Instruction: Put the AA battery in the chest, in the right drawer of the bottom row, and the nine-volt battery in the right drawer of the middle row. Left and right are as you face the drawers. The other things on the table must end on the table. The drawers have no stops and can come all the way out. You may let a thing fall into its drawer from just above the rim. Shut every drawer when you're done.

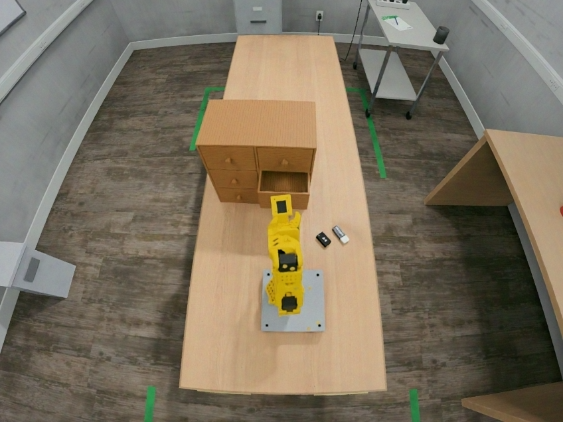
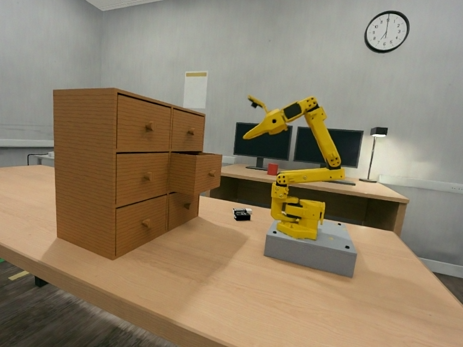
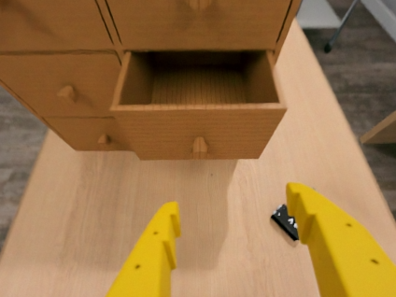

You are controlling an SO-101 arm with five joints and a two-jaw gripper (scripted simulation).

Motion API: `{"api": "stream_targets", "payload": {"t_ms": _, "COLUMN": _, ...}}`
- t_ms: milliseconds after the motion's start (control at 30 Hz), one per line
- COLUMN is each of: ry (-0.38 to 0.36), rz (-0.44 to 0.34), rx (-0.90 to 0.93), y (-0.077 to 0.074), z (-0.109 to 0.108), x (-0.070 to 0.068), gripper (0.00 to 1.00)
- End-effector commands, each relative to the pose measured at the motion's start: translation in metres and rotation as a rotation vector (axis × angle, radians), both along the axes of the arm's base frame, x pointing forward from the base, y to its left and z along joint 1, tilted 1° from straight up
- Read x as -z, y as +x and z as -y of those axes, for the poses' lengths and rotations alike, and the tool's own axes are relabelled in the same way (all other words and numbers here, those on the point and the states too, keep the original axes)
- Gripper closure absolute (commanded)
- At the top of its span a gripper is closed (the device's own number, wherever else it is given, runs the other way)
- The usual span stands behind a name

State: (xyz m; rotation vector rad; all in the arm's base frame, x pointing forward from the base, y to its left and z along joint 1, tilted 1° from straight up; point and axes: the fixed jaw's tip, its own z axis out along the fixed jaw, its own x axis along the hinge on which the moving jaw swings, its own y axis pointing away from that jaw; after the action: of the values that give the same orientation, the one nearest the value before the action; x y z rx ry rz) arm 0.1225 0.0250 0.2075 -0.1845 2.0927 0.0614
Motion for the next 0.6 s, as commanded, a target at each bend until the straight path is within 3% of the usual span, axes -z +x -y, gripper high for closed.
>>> {"api": "stream_targets", "payload": {"t_ms": 0, "ry": 0.011, "rz": 0.044, "rx": 0.001, "y": -0.007, "z": 0.001, "x": -0.013, "gripper": 0.73}}
{"api": "stream_targets", "payload": {"t_ms": 400, "ry": 0.011, "rz": 0.044, "rx": 0.001, "y": -0.007, "z": 0.001, "x": -0.013, "gripper": 0.70}}
{"api": "stream_targets", "payload": {"t_ms": 567, "ry": 0.008, "rz": 0.044, "rx": 0.165, "y": -0.004, "z": 0.020, "x": -0.013, "gripper": 0.70}}
